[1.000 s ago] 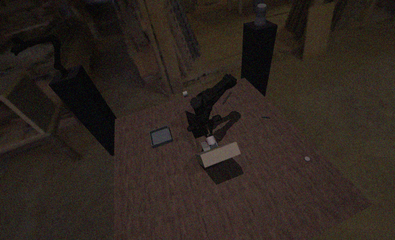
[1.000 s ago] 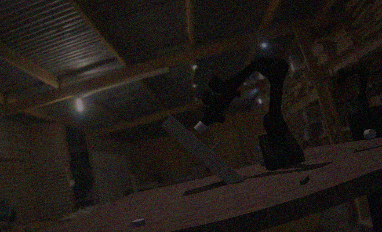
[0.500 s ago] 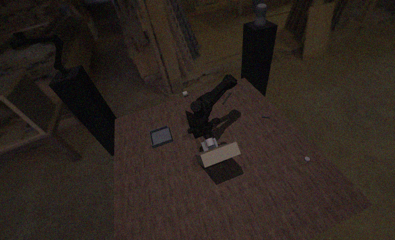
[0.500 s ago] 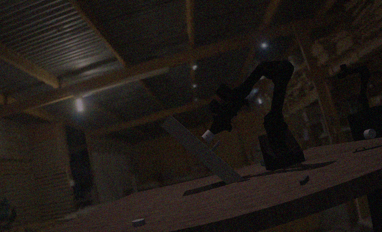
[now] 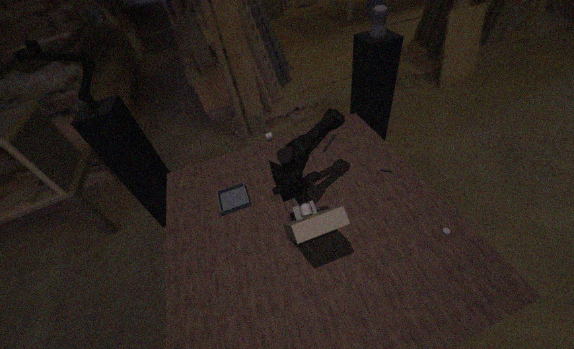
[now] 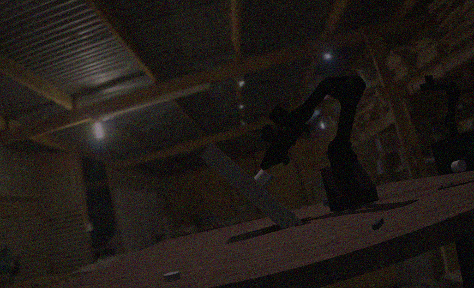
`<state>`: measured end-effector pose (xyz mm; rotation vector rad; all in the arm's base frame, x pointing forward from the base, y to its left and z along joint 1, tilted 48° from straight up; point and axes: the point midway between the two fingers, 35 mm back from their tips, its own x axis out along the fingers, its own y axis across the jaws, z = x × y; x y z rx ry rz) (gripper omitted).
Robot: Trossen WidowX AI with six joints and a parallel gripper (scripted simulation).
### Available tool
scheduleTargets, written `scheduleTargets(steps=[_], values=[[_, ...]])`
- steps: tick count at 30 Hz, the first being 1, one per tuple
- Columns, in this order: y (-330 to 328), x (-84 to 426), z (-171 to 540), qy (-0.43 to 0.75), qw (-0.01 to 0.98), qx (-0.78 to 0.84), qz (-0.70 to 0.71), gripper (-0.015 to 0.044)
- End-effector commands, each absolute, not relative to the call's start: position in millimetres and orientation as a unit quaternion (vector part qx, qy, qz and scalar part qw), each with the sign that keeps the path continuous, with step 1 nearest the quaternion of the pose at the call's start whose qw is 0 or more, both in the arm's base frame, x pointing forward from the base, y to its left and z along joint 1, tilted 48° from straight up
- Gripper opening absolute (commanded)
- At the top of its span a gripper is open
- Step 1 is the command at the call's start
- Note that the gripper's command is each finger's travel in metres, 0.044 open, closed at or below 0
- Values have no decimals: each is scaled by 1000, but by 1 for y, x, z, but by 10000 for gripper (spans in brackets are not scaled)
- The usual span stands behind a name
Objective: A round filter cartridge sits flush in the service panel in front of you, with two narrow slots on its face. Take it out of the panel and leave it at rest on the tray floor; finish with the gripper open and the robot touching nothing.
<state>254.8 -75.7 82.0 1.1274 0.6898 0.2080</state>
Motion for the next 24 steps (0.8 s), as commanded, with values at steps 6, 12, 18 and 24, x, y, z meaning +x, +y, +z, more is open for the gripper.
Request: scheduleTargets(steps=[6, 12, 18, 24], values=[[-83, 261, 91, 315, 789, 518, 97, 111], [-119, 293, 126, 315, 789, 518, 97, 111], [-130, 295, 135, 316, 790, 517, 97, 189], [-168, 294, 172, 314, 792, 515, 96, 347]])
